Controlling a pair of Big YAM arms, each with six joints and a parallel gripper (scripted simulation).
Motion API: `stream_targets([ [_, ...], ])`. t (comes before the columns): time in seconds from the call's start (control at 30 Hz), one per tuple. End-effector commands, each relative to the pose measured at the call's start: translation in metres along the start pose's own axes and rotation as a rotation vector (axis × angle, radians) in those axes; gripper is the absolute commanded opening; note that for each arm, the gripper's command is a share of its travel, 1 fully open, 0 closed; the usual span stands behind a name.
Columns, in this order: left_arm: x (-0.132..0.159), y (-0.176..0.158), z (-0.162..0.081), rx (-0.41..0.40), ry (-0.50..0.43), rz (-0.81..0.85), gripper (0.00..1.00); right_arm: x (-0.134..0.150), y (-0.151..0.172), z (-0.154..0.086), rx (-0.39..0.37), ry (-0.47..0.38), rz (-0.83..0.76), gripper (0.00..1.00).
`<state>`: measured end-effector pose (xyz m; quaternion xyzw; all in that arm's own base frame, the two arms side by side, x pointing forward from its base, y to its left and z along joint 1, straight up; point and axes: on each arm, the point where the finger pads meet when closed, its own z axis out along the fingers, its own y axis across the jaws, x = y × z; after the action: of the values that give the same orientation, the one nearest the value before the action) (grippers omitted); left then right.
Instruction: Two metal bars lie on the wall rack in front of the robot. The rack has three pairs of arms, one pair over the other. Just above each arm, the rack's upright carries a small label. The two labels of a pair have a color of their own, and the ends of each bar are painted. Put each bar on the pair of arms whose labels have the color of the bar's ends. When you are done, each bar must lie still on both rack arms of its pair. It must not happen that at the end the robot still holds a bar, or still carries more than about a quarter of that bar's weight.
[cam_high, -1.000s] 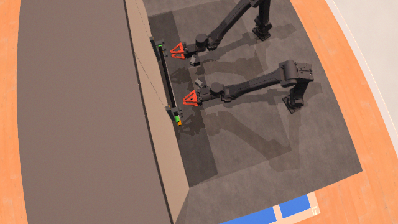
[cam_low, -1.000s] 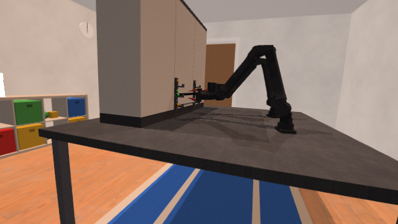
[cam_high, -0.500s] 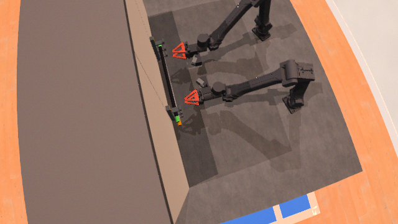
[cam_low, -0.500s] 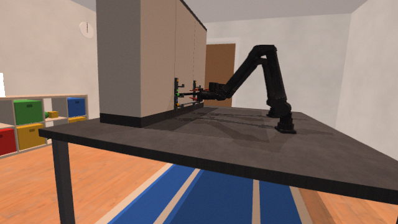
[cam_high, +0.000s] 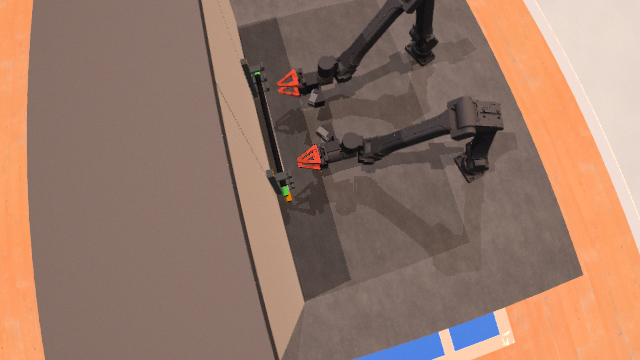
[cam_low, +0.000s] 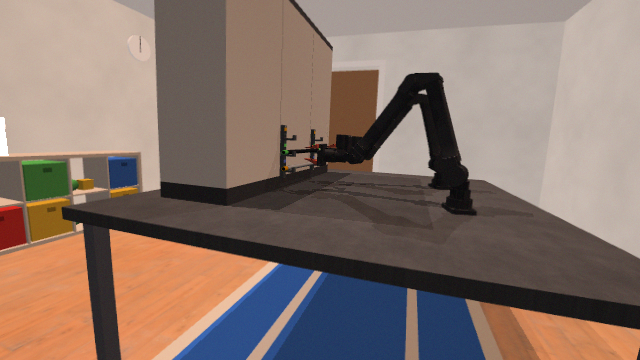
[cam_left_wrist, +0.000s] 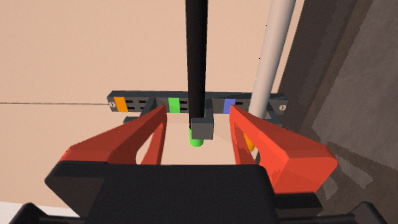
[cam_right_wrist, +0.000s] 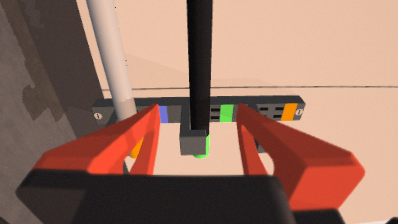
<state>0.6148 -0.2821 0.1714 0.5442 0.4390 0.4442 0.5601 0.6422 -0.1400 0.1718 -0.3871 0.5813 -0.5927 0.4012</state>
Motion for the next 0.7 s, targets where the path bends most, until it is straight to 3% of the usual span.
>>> stream_targets([
  [0.0,-0.007,0.007,-0.001,-0.026,-0.009,-0.013,0.54,-0.010,-0.002,0.000,0.021,-0.013,0.004,0.53],
  [0.67,-0.004,-0.015,-0.003,-0.010,-0.007,-0.007,0.54,-0.011,0.020,-0.001,0.003,-0.012,-0.002,0.53],
])
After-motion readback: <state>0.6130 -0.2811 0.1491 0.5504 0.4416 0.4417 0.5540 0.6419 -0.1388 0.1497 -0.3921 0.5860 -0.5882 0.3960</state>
